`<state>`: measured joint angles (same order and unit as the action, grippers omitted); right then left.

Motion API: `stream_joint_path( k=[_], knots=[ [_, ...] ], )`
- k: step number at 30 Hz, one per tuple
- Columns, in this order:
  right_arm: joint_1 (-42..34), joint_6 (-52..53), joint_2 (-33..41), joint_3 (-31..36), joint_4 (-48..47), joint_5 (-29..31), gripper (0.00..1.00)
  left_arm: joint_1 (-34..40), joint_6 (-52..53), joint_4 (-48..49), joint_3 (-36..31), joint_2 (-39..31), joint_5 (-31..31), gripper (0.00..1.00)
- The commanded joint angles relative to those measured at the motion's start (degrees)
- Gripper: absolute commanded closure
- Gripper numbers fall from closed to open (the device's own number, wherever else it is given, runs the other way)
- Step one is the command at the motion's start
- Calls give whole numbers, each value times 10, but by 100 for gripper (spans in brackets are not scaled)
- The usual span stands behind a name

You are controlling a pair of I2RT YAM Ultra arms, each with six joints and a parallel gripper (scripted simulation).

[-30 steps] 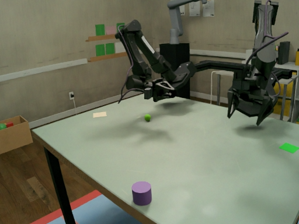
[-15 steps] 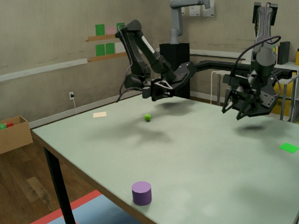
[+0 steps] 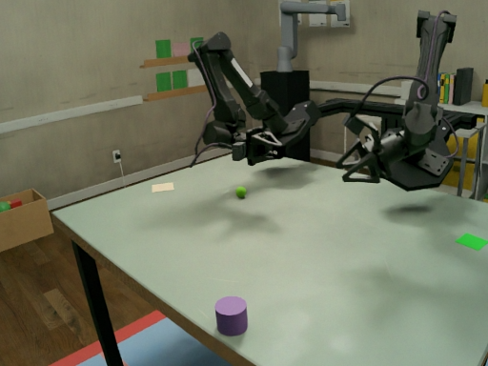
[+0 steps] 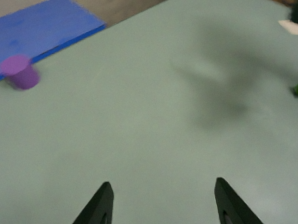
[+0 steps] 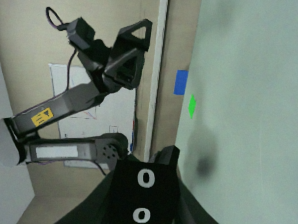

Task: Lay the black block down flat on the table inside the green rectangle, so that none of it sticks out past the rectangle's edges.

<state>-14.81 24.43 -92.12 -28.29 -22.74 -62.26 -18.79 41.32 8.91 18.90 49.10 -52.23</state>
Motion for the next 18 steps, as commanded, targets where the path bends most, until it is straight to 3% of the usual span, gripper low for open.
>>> stream_joint_path(
  k=[1,6,18],
  knots=[
    [-9,0,10,-12,-1,-11,73,35,64,53,-19,40,-77,36],
    [-9,0,10,-12,-1,-11,73,75,107,82,-27,90,-103,36],
    [-9,0,10,-12,-1,-11,73,247,244,157,34,366,-159,36]
  ],
)
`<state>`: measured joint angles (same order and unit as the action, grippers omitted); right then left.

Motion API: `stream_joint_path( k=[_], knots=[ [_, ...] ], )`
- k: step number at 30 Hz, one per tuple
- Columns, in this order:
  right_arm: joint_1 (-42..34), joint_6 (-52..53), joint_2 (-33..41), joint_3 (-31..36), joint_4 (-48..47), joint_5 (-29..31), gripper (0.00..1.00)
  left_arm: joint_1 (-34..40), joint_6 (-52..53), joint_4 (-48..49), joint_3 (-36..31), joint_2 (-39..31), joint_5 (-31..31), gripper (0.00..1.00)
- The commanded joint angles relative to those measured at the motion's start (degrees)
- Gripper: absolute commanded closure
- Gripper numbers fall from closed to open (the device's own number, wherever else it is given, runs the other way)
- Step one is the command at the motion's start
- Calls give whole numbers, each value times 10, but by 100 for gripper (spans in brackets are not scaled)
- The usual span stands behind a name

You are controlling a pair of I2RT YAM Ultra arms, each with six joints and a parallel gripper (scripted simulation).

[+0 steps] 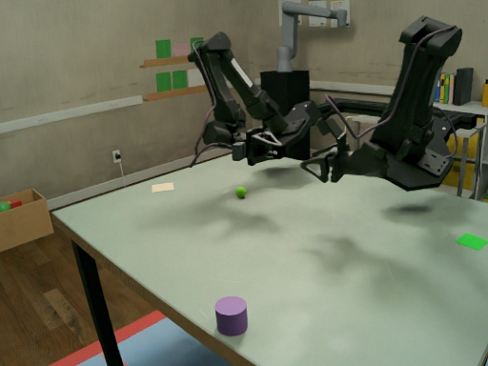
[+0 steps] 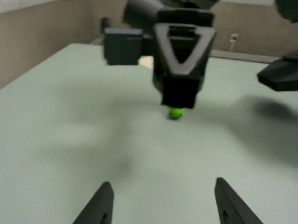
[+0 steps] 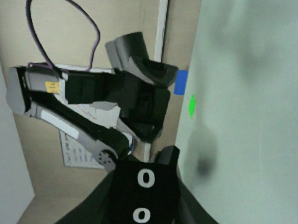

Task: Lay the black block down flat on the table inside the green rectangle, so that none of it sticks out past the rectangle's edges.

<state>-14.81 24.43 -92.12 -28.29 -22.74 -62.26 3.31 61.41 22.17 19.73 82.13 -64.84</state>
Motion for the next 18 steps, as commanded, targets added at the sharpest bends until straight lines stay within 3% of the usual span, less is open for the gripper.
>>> stream_joint_path(
  k=[1,10,18],
  knots=[
    [-9,0,10,-12,-1,-11,73,35,50,24,32,50,-35,36],
    [-9,0,10,-12,-1,-11,73,73,75,6,70,110,-43,36],
    [-9,0,10,-12,-1,-11,73,75,72,9,74,113,-38,36]
  ],
)
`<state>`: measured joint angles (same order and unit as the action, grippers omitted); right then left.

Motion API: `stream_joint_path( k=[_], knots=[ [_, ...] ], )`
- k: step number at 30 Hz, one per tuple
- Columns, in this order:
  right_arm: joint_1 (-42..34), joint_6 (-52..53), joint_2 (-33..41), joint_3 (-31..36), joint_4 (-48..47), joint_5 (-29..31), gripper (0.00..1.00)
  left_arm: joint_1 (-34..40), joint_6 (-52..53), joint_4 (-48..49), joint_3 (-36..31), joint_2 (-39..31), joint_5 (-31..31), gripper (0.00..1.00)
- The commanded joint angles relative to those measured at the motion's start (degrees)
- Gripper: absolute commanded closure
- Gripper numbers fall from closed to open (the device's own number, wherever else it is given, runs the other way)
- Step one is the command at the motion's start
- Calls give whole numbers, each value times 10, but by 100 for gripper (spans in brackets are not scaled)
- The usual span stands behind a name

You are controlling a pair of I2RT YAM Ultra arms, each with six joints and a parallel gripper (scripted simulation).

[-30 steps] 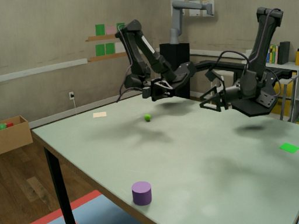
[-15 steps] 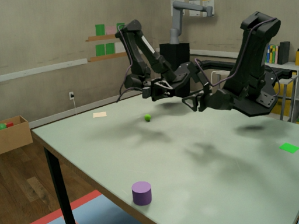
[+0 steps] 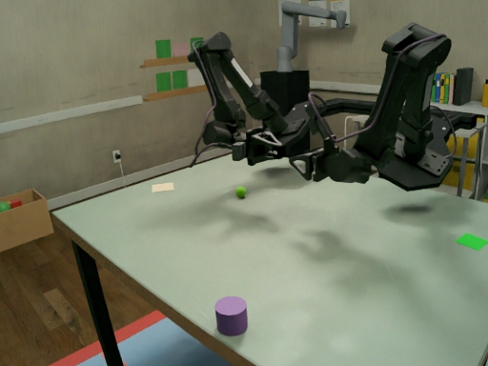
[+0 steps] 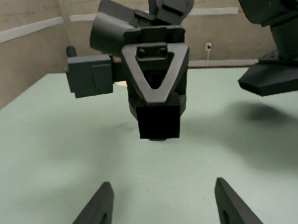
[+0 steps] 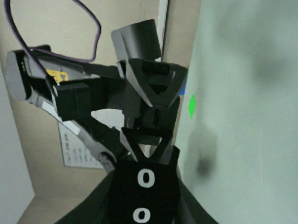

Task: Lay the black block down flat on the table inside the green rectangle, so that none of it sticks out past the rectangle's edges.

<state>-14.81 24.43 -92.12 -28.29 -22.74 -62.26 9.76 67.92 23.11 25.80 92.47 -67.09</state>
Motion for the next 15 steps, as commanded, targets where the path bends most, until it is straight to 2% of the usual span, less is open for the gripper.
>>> stream_joint_path(
  k=[1,6,15],
  knots=[
    [-9,0,10,-12,-1,-11,73,11,7,-1,13,9,-15,36],
    [-9,0,10,-12,-1,-11,73,12,5,2,13,10,-14,36],
    [-9,0,10,-12,-1,-11,73,42,-42,65,4,24,12,36]
  ],
)
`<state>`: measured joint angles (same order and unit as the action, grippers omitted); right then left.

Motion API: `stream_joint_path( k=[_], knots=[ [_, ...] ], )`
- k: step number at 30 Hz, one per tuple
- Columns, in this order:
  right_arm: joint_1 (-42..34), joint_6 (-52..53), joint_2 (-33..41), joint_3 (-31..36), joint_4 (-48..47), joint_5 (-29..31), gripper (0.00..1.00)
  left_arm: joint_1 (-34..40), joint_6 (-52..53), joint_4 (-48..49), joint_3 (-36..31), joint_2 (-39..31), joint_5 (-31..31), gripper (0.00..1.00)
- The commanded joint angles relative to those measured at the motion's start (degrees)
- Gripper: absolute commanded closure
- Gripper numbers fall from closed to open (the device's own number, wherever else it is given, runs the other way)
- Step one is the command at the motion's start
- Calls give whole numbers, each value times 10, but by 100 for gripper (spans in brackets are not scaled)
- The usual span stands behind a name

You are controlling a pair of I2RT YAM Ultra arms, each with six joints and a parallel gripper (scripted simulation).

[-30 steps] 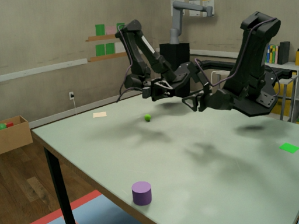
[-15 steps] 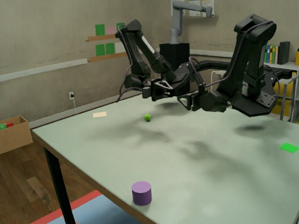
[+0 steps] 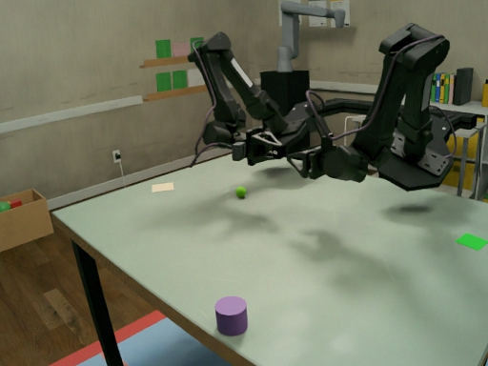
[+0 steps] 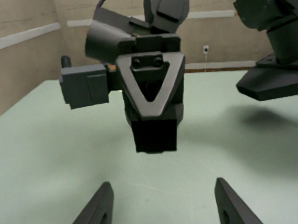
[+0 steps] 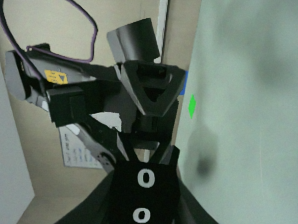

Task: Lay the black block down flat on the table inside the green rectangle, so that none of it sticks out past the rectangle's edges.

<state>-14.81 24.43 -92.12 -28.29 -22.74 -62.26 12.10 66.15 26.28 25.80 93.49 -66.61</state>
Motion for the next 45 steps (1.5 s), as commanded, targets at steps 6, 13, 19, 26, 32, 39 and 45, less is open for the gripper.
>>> stream_joint_path(
  k=[6,13,19,26,32,39,45],
  knots=[
    [-9,0,10,-12,-1,-11,73,38,-52,70,4,25,23,36],
    [-9,0,10,-12,-1,-11,73,75,-100,136,13,51,53,36],
    [-9,0,10,-12,-1,-11,73,102,-130,178,18,71,76,36],
    [-9,0,10,-12,-1,-11,73,118,-148,205,22,86,91,36],
    [-9,0,10,-12,-1,-11,73,122,-152,211,23,90,91,52],
    [-9,0,10,-12,-1,-11,73,122,-152,209,23,91,90,61],
    [-9,0,10,-12,-1,-11,73,122,-153,206,23,91,89,66]
  ],
)
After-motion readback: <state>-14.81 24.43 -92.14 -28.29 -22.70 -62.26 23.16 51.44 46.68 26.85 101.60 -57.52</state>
